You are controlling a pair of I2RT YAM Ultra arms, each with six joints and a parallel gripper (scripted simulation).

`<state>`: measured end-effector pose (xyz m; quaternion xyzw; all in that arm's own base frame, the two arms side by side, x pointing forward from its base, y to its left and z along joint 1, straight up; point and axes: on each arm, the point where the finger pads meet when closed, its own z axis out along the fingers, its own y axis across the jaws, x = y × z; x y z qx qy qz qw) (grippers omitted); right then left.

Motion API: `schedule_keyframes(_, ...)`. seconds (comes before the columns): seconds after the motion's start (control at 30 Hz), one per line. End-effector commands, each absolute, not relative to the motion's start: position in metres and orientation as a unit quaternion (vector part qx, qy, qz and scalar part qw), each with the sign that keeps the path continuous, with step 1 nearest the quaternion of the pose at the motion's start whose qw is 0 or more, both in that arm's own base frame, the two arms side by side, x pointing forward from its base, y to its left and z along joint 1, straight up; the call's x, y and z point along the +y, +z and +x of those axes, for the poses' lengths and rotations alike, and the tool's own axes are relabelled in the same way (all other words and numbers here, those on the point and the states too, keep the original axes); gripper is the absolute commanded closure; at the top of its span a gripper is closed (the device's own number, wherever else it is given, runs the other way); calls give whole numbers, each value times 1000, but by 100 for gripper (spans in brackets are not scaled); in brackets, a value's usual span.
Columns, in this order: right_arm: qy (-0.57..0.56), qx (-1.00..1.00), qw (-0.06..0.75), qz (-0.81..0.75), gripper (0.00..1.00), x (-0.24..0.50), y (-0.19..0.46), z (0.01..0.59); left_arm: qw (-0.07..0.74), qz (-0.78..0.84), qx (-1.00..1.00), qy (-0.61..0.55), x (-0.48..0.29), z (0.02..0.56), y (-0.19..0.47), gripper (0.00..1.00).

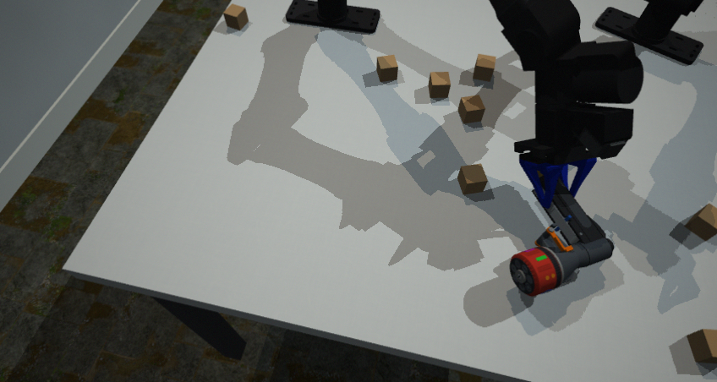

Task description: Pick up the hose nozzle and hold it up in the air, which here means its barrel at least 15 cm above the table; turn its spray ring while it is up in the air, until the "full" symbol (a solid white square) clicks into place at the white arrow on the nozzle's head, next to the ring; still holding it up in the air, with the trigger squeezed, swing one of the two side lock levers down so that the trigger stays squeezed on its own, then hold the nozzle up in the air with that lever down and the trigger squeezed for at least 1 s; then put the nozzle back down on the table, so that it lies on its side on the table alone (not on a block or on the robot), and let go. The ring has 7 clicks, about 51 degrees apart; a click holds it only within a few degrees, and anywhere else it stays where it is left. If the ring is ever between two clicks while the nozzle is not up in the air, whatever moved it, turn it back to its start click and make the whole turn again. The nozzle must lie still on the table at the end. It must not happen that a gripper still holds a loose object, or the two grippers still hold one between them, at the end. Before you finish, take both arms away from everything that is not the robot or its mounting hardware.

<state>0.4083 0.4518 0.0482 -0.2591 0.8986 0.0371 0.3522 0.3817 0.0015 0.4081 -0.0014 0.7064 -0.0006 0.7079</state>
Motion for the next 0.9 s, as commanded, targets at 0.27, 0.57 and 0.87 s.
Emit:
schedule_keyframes(0.27, 67, 874, 419, -238, 64, 467, 90, 428, 728, 1, 686, 0, -1, 372, 433, 0)
schedule_keyframes(0.57, 69, 872, 425, -235, 64, 467, 89, 432, 728, 1, 686, 0, -1, 372, 433, 0)
schedule_keyframes(0.87, 69, 872, 425, -235, 64, 467, 89, 432, 728, 1, 686, 0, -1, 372, 433, 0)
